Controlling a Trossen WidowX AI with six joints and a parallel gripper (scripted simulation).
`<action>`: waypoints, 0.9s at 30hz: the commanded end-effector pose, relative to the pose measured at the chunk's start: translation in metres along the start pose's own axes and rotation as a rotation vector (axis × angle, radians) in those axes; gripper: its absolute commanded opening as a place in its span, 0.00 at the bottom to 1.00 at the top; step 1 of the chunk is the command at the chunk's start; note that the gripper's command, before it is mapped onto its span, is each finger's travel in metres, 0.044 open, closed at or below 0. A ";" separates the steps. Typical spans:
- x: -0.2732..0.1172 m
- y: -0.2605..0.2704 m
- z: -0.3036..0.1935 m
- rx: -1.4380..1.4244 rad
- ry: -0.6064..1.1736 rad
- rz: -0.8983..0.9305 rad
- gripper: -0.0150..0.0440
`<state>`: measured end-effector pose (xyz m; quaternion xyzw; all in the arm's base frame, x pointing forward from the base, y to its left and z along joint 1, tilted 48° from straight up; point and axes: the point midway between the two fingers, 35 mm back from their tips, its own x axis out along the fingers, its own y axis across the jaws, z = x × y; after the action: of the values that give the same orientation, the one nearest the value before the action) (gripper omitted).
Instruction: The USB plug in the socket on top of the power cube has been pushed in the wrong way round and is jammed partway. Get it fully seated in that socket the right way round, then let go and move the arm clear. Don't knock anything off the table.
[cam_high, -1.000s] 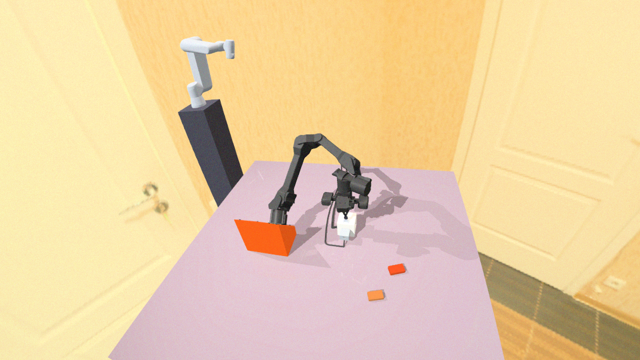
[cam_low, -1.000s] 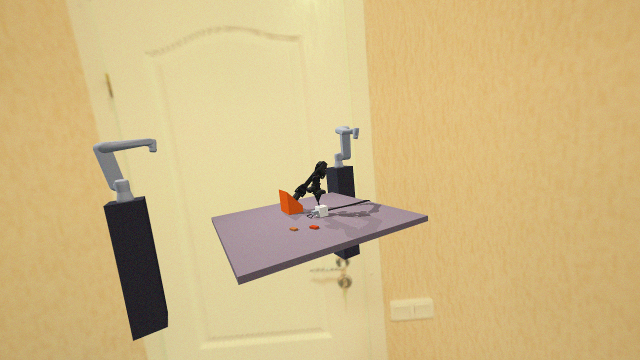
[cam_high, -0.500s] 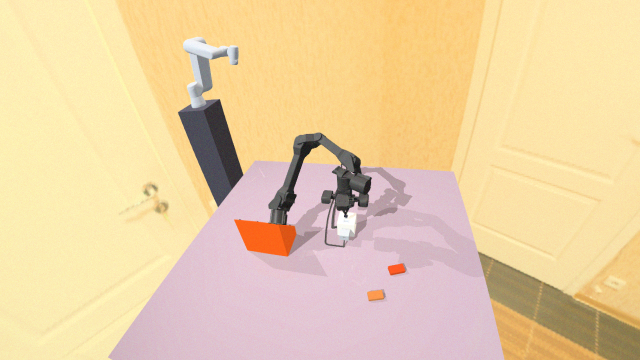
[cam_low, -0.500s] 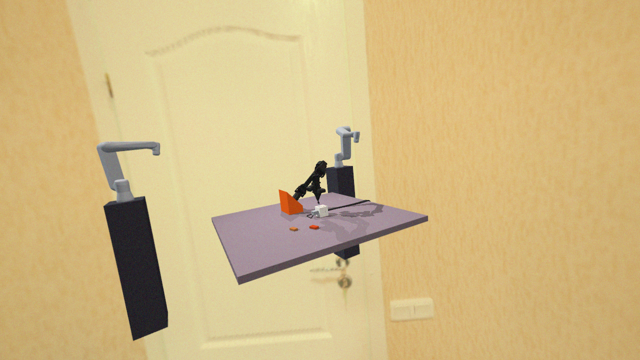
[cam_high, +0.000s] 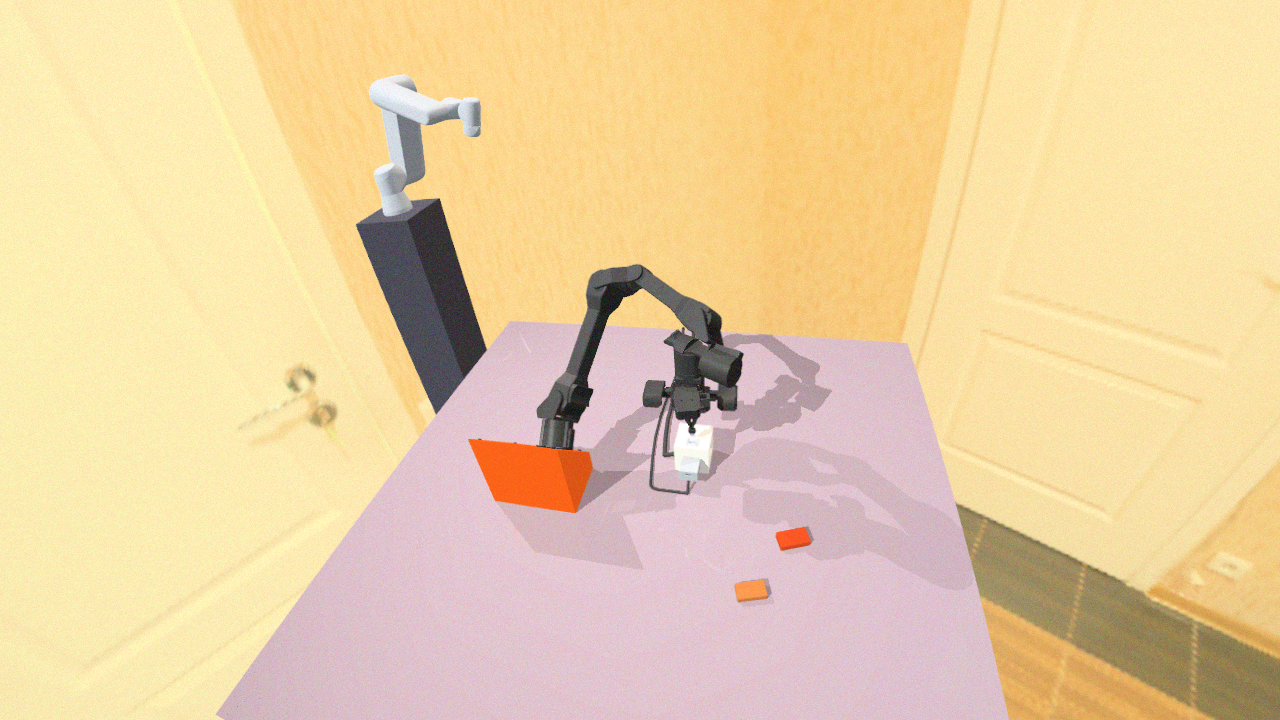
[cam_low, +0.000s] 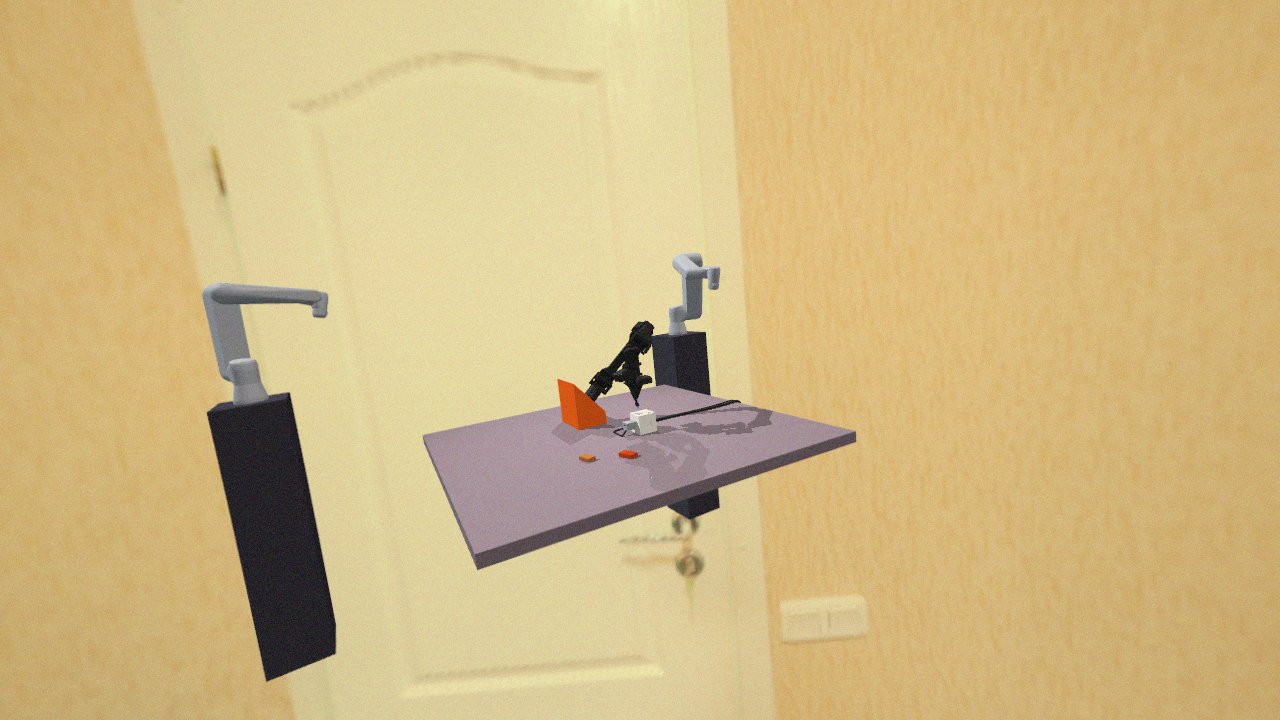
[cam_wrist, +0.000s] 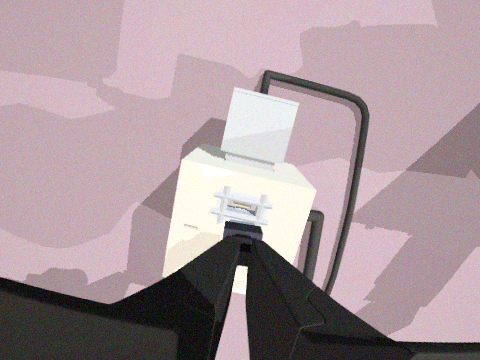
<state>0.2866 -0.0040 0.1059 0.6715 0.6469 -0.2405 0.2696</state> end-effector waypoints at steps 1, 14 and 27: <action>0.000 0.000 0.000 -0.074 0.000 -0.002 0.25; 0.001 -0.001 0.000 -0.423 0.001 -0.002 0.25; 0.001 -0.001 0.000 -0.764 0.002 -0.002 0.25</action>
<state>0.2864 -0.0036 0.1056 0.5399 0.6906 -0.0065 0.4812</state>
